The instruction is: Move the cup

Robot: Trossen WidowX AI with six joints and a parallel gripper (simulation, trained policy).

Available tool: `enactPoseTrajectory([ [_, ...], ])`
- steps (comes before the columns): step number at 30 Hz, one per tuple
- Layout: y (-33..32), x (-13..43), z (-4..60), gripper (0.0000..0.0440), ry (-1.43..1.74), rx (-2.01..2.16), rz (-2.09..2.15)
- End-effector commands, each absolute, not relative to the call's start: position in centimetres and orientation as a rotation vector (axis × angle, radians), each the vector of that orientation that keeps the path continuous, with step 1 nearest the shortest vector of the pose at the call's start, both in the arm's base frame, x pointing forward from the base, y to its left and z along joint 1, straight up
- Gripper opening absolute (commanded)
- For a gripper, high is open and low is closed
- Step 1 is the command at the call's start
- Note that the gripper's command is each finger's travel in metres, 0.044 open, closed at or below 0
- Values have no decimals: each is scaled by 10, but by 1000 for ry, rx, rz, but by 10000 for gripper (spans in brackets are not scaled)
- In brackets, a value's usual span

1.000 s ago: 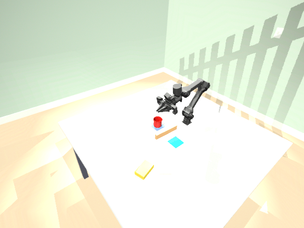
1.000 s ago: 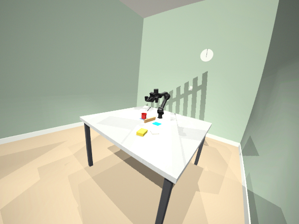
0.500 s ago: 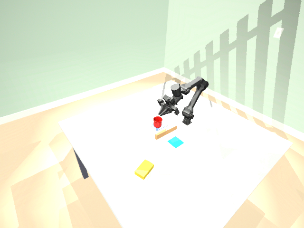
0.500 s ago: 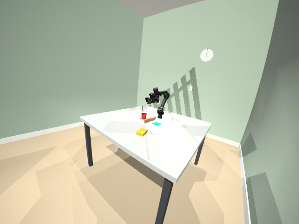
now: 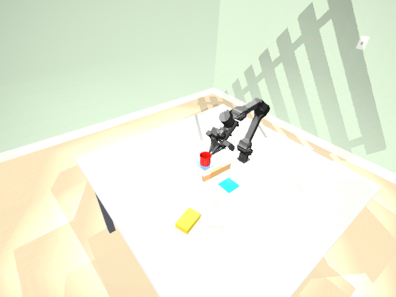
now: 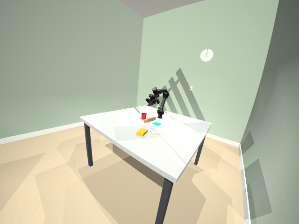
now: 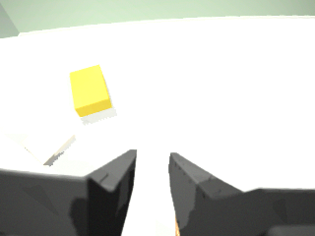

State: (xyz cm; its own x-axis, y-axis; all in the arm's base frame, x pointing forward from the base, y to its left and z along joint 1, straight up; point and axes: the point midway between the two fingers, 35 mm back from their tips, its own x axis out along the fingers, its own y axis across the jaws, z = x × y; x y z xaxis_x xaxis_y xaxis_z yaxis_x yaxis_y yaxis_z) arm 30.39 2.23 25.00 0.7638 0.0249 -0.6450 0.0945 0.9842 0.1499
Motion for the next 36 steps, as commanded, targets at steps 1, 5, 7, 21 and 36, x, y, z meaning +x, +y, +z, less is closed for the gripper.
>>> enactPoseTrajectory([
  [1,23,301,243,97,776,180,-47],
  [5,22,297,238,101,845,172,-58],
  [7,21,294,235,103,879,166,-64],
  [21,13,275,218,104,1122,109,-104],
  [36,-6,253,199,118,1374,28,-122],
])
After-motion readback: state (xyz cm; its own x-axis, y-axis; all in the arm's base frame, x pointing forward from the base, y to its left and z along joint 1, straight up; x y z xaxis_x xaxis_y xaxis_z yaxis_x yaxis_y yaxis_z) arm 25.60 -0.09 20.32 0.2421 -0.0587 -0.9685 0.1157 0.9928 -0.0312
